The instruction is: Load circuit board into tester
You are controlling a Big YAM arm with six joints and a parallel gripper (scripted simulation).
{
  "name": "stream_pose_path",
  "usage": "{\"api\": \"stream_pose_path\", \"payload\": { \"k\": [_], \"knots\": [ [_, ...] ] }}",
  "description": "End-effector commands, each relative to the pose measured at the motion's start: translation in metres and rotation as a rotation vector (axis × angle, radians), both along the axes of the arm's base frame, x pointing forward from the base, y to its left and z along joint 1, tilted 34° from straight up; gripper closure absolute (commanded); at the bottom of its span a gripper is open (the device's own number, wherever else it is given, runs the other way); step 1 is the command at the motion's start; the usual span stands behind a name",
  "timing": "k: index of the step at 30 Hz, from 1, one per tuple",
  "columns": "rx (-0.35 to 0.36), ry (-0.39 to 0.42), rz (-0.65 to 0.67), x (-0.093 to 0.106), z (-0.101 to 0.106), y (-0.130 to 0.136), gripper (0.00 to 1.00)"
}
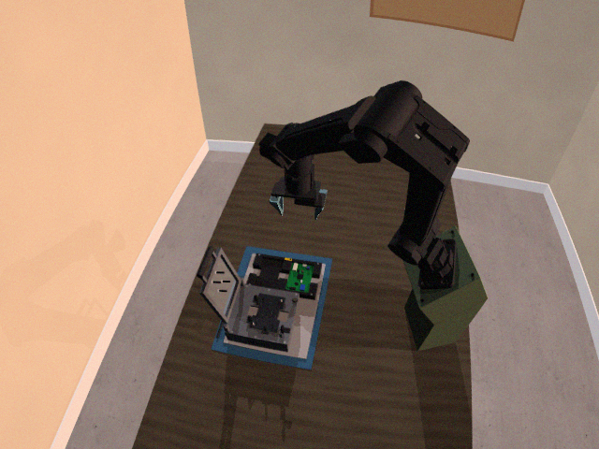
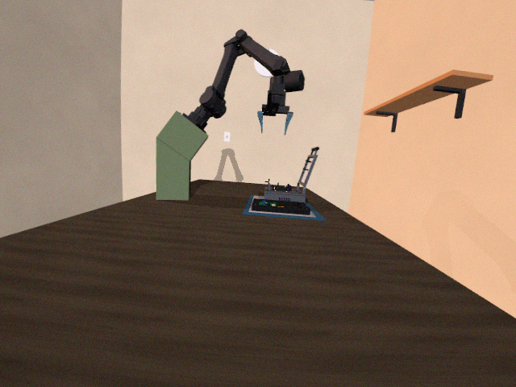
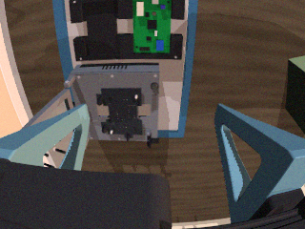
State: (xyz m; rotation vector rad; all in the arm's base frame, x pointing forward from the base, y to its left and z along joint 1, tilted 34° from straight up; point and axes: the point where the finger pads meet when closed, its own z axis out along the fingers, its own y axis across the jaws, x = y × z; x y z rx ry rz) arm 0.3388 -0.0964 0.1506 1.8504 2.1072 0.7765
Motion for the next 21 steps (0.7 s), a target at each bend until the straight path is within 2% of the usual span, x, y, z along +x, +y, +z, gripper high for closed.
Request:
{"api": "stream_pose_path", "payload": {
  "k": [1, 21],
  "knots": [
    [0.001, -0.012, -0.015, 0.0083, 0.0116, -0.0057, 0.08],
    [-0.006, -0.019, -0.008, 0.0104, 0.0143, -0.0059, 0.08]
  ]
}}
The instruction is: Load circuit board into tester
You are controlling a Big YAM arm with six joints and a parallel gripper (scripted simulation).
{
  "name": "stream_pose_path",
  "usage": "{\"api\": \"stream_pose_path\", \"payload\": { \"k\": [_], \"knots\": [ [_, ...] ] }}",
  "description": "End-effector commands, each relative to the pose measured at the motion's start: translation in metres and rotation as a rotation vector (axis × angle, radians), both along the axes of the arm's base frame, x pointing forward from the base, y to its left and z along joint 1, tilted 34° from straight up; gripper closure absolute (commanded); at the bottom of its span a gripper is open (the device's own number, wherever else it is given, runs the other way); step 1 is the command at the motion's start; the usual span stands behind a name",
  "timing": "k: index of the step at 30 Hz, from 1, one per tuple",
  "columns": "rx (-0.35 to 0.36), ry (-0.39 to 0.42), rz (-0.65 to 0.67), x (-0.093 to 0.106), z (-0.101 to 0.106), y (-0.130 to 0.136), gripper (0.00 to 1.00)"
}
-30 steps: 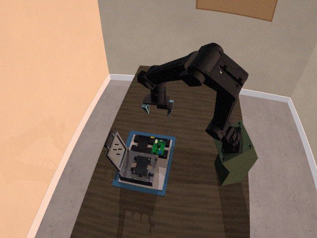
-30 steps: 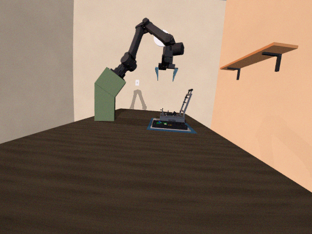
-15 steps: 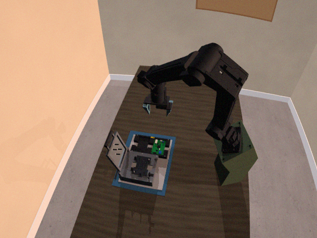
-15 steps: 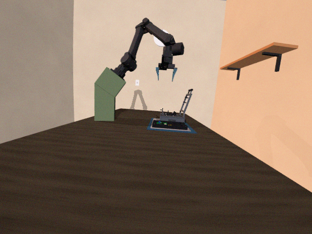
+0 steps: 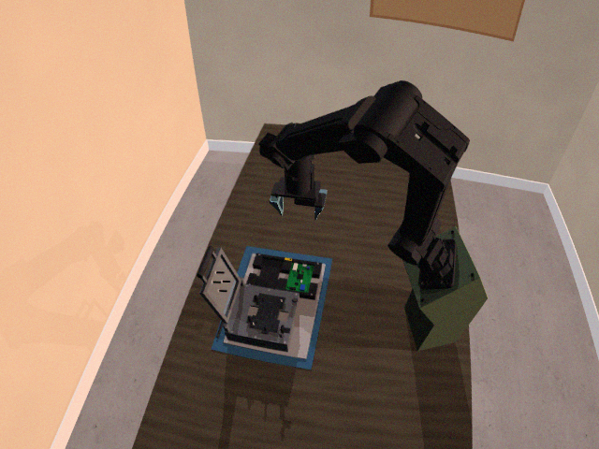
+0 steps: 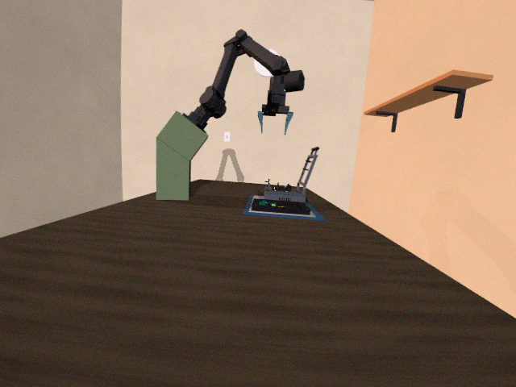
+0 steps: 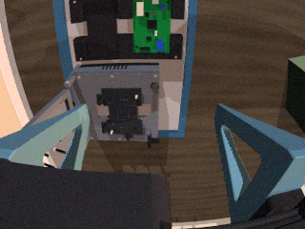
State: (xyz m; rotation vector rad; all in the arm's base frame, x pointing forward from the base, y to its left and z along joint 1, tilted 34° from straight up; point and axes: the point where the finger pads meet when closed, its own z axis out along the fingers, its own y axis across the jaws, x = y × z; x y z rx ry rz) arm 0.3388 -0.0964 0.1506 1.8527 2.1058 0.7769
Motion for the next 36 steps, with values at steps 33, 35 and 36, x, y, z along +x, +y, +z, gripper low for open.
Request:
{"api": "stream_pose_path", "payload": {
  "k": [33, 35, 36],
  "knots": [
    [0.0, -0.003, -0.002, 0.02, -0.025, 0.008, 0.08],
    [0.001, -0.002, -0.002, 0.023, -0.031, 0.01, 0.08],
    [0.001, -0.002, -0.002, 0.023, -0.031, 0.01, 0.08]
  ]
}}
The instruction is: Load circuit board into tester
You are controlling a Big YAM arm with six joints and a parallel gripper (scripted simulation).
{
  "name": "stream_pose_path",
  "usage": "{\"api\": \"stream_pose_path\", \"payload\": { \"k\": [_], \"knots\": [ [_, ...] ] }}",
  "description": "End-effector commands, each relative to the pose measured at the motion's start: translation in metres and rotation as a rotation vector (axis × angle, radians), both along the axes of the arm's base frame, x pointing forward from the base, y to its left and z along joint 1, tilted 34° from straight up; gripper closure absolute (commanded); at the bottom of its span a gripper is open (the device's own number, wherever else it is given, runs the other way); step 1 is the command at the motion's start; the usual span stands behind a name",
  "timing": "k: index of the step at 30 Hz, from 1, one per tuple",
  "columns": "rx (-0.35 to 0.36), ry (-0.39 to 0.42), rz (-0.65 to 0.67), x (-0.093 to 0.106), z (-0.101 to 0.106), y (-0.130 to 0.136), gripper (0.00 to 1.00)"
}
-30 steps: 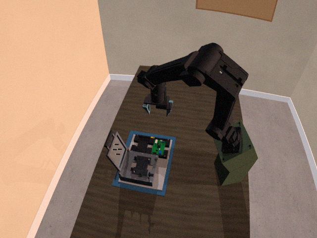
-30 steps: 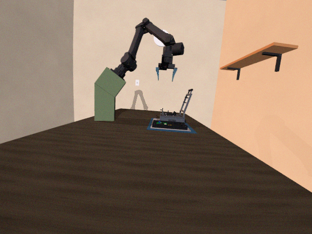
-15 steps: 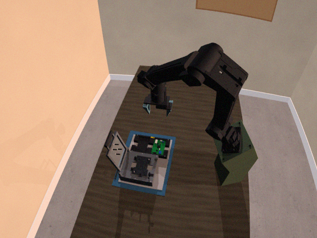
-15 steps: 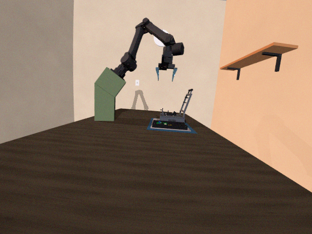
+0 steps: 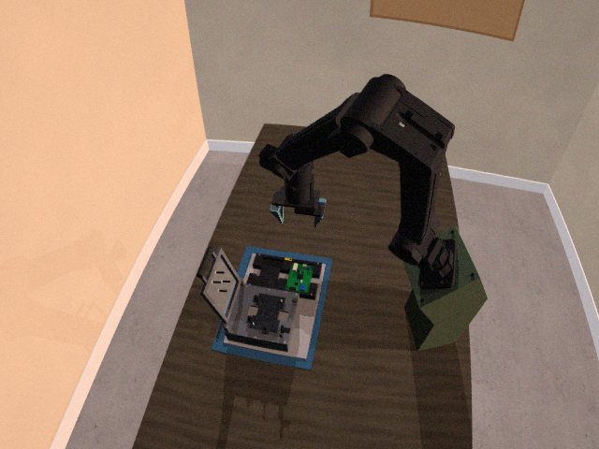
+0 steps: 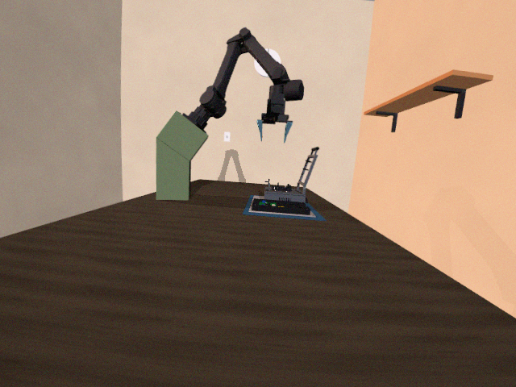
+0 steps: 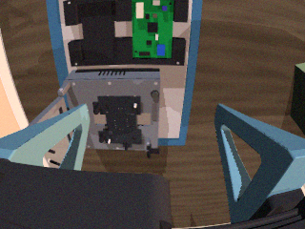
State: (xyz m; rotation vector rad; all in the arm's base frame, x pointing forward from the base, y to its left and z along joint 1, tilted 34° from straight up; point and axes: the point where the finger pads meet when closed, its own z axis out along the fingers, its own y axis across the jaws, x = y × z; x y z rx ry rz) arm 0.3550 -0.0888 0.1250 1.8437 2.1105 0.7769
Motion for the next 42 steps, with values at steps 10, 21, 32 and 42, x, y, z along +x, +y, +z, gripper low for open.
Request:
{"api": "stream_pose_path", "payload": {
  "k": [10, 21, 32, 42],
  "knots": [
    [0.005, 0.003, -0.008, 0.025, -0.039, 0.012, 0.08],
    [0.004, 0.0, -0.008, 0.048, -0.075, 0.023, 0.08],
    [0.002, -0.011, -0.008, 0.078, -0.112, 0.034, 0.08],
    [0.002, -0.013, -0.008, 0.094, -0.137, 0.041, 0.08]
  ]
}}
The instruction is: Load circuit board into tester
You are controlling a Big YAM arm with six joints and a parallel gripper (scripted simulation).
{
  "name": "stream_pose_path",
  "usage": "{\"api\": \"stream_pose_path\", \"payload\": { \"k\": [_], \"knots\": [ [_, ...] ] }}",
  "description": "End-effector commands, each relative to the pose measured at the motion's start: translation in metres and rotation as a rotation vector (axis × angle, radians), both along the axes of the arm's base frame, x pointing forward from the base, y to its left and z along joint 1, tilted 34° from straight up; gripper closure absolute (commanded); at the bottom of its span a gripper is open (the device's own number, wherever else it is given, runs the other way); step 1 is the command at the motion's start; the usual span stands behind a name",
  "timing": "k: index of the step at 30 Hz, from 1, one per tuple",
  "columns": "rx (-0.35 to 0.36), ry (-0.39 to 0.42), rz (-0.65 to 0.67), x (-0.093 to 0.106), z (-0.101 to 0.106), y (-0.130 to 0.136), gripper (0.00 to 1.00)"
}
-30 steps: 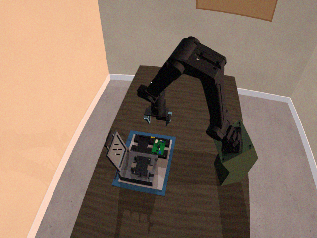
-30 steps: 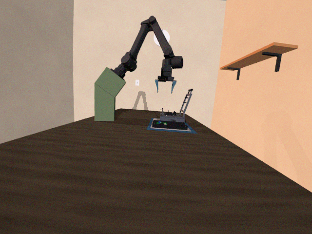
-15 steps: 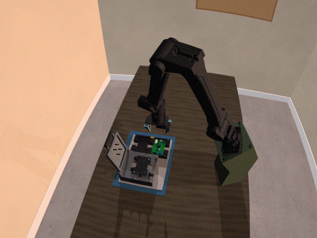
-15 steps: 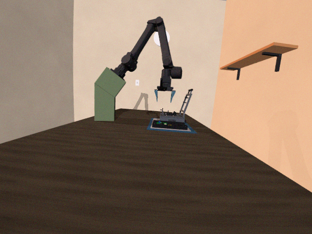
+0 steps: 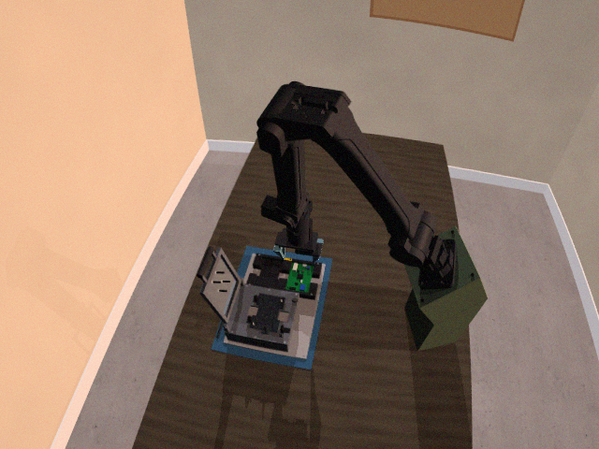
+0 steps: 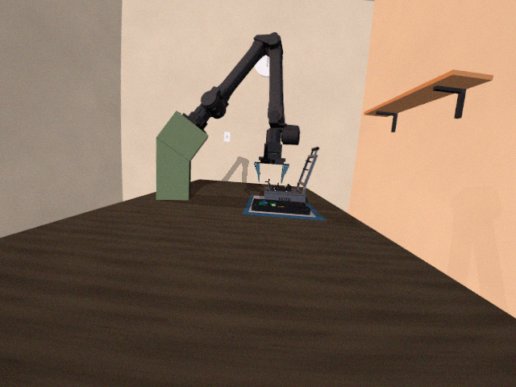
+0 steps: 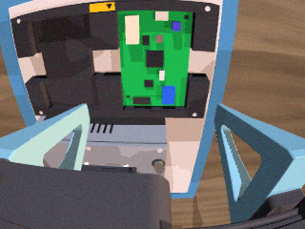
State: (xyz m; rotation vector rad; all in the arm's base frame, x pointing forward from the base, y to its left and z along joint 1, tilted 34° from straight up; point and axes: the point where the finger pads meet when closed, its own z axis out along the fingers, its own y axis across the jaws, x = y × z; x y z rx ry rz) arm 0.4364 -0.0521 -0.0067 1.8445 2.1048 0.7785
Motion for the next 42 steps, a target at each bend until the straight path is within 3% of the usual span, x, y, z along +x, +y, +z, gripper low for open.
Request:
{"api": "stream_pose_path", "payload": {
  "k": [1, 8, 21, 42],
  "knots": [
    [0.002, -0.009, -0.004, 0.014, -0.008, 0.005, 0.08],
    [0.003, -0.005, -0.004, 0.021, -0.025, 0.01, 0.08],
    [0.005, -0.001, -0.004, 0.026, -0.038, 0.014, 0.08],
    [0.003, 0.004, -0.001, 0.024, -0.041, 0.014, 0.08]
  ]
}}
